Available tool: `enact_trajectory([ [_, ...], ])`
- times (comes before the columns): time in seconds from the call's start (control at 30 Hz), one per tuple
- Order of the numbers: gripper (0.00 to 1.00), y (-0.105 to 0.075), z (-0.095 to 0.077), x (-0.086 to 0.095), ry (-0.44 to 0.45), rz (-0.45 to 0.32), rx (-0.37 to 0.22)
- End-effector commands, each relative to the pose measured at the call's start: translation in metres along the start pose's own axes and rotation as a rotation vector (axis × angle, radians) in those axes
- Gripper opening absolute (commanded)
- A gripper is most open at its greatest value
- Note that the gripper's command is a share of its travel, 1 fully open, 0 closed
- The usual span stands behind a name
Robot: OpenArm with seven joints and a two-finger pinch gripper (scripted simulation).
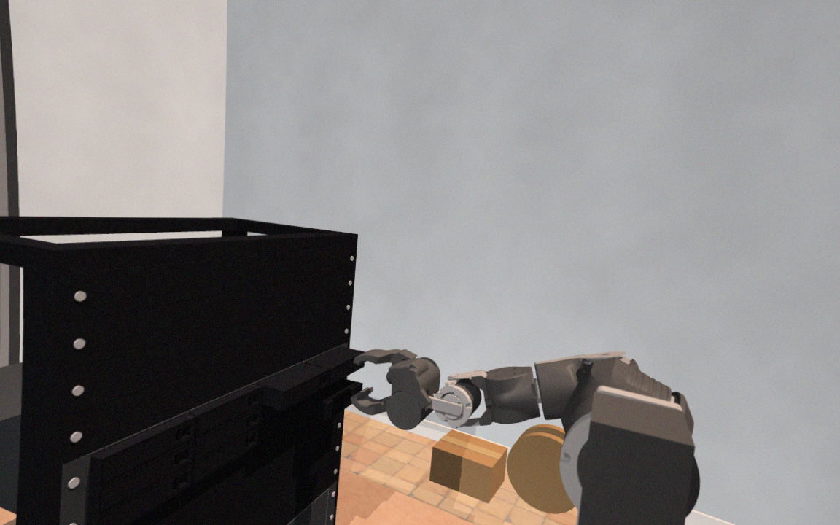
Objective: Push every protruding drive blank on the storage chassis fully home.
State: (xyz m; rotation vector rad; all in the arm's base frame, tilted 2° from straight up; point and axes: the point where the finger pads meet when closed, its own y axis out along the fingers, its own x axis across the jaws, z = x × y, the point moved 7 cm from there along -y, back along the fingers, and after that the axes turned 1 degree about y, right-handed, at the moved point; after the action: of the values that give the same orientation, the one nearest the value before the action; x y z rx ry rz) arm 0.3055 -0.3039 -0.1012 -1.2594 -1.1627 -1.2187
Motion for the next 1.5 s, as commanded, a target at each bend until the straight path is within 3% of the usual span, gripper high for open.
enact_trajectory([
  [0.0, 0.0, 0.001, 0.0, 0.001, 0.001, 0.0, 0.003],
  [0.93, 0.0, -0.001, 0.004, 0.0, 0.0, -0.003, 0.006],
  [1.07, 0.0, -0.006, 0.016, -0.006, 0.0, -0.003, 0.005],
  [1.23, 0.0, -0.022, 0.05, -0.022, 0.0, -0.003, 0.005],
  [1.3, 0.0, -0.022, 0.05, -0.022, 0.0, -0.003, 0.005],
  [1.47, 0.0, -0.038, 0.087, -0.041, 0.0, -0.004, 0.005],
])
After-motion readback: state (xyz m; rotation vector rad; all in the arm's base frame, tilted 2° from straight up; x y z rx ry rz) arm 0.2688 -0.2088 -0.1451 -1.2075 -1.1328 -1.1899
